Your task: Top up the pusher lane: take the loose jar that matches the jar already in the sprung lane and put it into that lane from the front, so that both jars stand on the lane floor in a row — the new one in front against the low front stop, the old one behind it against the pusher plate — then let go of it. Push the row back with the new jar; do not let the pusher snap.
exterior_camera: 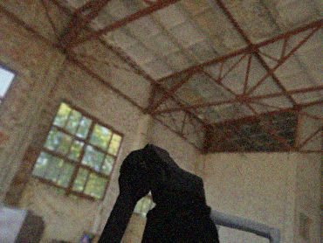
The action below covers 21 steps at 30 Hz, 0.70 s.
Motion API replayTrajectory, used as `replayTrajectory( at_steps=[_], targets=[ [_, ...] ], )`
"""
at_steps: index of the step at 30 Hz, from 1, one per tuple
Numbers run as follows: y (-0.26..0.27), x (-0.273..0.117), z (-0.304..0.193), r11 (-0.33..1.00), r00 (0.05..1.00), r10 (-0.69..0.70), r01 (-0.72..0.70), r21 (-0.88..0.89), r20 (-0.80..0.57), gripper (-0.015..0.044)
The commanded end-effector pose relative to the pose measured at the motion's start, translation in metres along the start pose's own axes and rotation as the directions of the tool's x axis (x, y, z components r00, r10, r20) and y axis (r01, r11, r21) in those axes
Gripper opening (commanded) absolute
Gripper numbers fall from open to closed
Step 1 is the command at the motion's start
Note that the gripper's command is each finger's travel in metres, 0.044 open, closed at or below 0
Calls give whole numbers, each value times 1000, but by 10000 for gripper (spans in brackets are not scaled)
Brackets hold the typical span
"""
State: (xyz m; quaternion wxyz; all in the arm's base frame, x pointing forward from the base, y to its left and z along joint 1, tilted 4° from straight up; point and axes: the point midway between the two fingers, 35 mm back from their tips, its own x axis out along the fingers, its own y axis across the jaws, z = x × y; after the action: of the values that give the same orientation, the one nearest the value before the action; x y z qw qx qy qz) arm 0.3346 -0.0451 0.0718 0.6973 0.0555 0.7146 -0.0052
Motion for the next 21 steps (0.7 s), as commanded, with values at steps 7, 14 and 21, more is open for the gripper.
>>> replayTrajectory(
  at_steps=[7,14,21],
  targets=[
    [-1,-1,6,1000,1000,-5,5,3,22,0],
    [-1,-1,7,1000,1000,-5,5,3,22,0],
    [-1,-1,8,1000,1000,-5,5,3,22,0]
  ],
)
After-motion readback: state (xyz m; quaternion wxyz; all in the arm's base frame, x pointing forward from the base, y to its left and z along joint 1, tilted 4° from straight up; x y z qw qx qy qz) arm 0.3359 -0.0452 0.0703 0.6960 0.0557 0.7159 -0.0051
